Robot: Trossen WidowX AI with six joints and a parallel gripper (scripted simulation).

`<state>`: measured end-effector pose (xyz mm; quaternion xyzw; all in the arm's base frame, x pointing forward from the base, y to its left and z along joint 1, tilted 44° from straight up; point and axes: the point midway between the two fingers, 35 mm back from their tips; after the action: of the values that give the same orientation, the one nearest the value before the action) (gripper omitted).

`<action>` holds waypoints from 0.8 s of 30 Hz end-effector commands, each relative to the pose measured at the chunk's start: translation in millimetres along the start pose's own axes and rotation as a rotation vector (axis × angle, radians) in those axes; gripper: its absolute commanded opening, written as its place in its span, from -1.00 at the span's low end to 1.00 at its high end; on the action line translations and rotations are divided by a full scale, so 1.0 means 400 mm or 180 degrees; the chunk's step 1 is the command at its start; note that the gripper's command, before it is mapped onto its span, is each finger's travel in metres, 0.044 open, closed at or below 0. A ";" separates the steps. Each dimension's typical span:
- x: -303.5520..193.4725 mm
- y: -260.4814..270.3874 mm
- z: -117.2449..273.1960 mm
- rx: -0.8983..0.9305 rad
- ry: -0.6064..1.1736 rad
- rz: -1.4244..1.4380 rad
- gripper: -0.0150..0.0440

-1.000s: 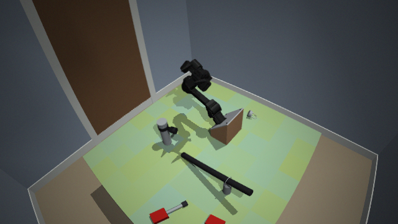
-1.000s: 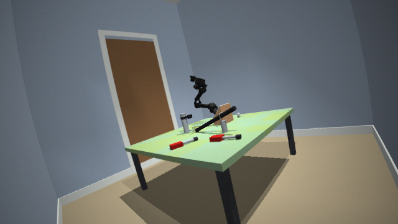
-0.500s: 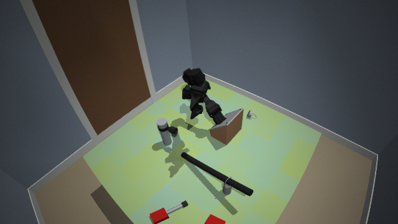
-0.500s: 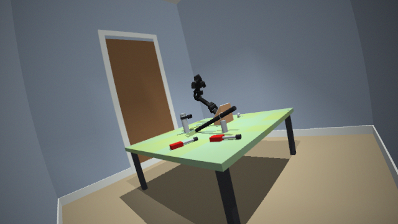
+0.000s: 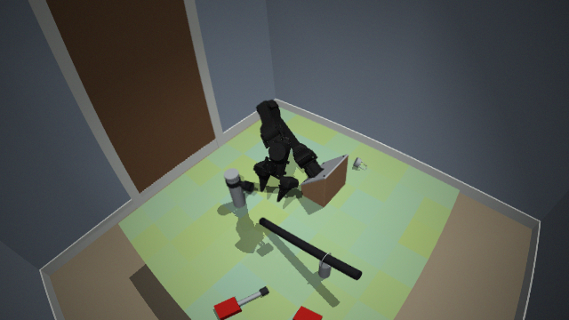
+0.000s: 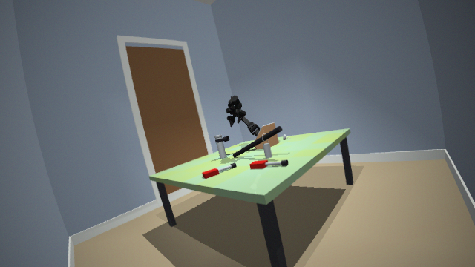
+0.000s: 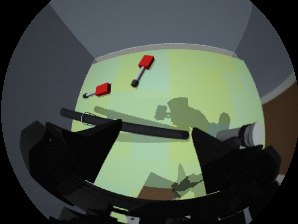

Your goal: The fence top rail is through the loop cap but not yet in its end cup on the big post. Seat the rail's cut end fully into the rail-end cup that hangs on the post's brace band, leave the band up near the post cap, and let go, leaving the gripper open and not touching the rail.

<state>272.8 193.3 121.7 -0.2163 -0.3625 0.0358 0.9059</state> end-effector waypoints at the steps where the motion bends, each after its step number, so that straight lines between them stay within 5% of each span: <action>1: -0.015 -0.038 -0.040 -0.0329 0.0270 0.0552 1.00; 10: -0.009 -0.058 -0.039 -0.0307 0.0302 0.0778 1.00; 24: 0.022 -0.317 -0.004 0.0105 0.0473 0.3847 1.00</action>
<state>280.1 121.3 158.6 -0.3509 -0.1989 0.3506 0.8452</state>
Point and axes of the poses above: the point midway between the two fingers, 35 mm back from their tips, its own z axis back along the fingers, its own y axis across the jaws, x = y × z, and after that the axes turned 13 degrees about -z, right-handed
